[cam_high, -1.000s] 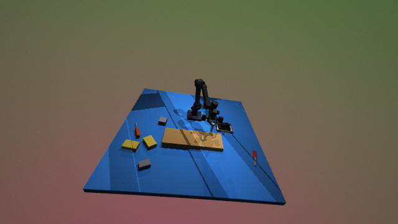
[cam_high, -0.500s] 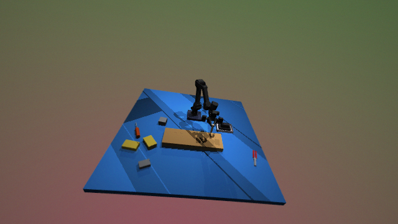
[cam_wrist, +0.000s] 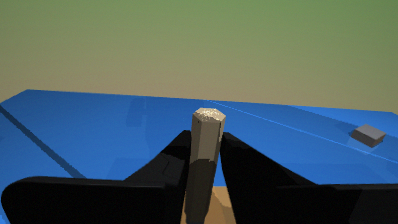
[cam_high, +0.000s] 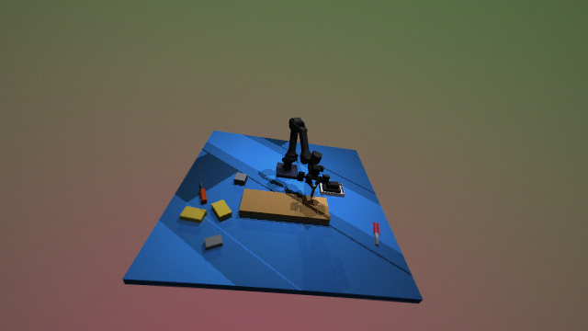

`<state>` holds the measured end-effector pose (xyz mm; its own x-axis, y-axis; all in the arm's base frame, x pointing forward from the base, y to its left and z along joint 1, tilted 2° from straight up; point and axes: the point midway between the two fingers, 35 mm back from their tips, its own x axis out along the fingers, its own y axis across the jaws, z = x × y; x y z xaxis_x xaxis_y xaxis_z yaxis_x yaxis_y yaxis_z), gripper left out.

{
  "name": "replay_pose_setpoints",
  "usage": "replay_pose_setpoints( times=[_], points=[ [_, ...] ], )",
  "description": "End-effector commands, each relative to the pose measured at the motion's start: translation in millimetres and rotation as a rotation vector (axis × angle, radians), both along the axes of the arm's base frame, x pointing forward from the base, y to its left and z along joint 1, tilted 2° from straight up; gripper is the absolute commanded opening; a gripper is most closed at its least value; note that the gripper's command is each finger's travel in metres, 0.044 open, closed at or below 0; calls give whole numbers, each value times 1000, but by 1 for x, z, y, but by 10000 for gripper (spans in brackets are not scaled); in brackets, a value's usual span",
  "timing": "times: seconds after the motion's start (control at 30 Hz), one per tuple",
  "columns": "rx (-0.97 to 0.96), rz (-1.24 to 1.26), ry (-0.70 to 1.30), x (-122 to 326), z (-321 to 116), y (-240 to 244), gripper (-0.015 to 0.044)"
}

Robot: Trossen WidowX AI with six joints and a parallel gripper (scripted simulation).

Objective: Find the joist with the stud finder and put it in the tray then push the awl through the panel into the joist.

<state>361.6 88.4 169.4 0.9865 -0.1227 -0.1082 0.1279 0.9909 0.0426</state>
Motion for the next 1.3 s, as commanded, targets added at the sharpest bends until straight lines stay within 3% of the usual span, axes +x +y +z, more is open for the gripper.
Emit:
replay_pose_setpoints(
  times=[0.0, 1.27],
  points=[
    [-4, 1, -4, 0, -1, 0, 0],
    [-4, 1, -3, 0, -36, 2, 0]
  ],
)
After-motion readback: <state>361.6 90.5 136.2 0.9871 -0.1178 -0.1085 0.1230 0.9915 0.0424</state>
